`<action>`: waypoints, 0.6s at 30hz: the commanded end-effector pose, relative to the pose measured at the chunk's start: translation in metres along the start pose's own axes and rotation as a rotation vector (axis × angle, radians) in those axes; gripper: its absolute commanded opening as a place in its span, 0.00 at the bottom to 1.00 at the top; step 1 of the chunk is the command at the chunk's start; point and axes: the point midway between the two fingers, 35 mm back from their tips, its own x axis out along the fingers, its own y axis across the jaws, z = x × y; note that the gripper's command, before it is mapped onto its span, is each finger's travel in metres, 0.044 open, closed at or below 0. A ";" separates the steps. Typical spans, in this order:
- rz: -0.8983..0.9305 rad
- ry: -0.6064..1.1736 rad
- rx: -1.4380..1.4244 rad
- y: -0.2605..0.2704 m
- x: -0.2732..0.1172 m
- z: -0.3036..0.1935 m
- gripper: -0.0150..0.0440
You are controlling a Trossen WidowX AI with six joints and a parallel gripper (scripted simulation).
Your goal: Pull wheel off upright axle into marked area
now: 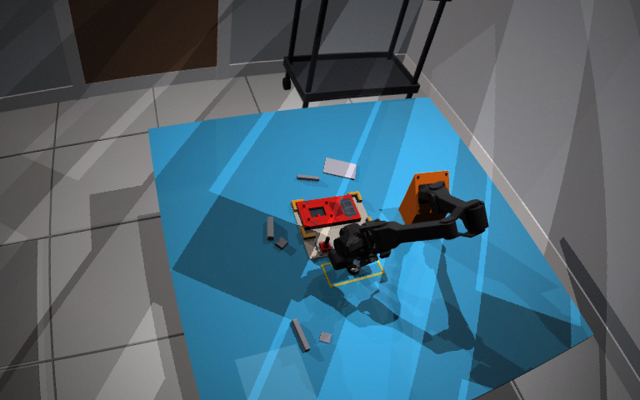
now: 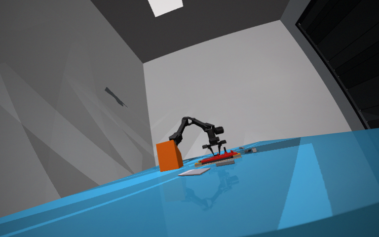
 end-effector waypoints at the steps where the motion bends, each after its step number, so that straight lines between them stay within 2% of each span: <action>1: -0.001 0.000 -0.002 0.000 0.000 0.000 0.57; 5: -0.001 0.000 -0.002 0.000 -0.003 0.000 0.74; 11: -0.001 -0.006 0.000 0.001 -0.053 0.001 0.76; 15: 0.000 -0.005 0.001 0.000 -0.060 0.000 0.76; 18: 0.008 -0.017 0.004 -0.012 -0.067 0.013 0.90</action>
